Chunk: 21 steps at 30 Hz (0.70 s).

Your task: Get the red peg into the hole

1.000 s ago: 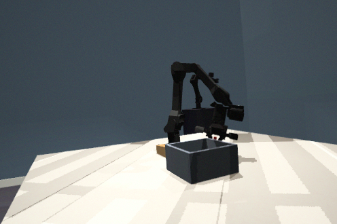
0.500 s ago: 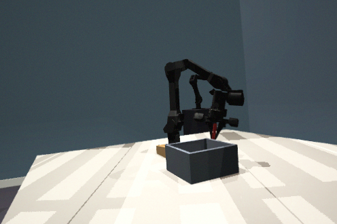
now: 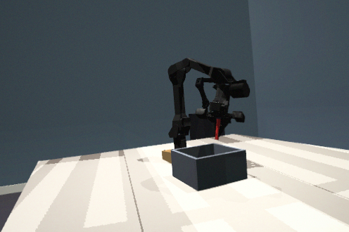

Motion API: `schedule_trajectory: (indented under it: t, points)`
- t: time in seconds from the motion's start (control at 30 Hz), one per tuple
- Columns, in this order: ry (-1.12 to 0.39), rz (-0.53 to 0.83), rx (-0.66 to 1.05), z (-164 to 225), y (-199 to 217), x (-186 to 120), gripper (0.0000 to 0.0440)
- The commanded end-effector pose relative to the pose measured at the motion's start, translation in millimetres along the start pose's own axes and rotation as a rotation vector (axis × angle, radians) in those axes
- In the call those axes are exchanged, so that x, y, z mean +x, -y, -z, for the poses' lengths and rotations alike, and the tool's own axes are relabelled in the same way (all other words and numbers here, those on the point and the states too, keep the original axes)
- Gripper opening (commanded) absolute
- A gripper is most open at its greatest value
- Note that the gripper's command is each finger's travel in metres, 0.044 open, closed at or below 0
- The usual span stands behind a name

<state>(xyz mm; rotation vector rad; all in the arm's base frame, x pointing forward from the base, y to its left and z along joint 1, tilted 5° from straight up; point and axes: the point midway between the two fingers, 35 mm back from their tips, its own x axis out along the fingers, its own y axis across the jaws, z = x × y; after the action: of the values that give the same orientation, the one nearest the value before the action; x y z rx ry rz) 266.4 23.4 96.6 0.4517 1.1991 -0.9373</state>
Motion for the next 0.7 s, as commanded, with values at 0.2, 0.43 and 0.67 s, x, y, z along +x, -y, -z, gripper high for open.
schedule_trajectory:
  t: [0.2,0.43,0.67]
  points:
    - [0.01,0.004,0.053,-41.3,4.1,14.6,0.0]
    - [-0.007,-0.001,0.058,-67.6,6.7,33.9,0.0]
    - [-0.036,-0.019,0.03,-84.9,7.1,55.7,0.0]
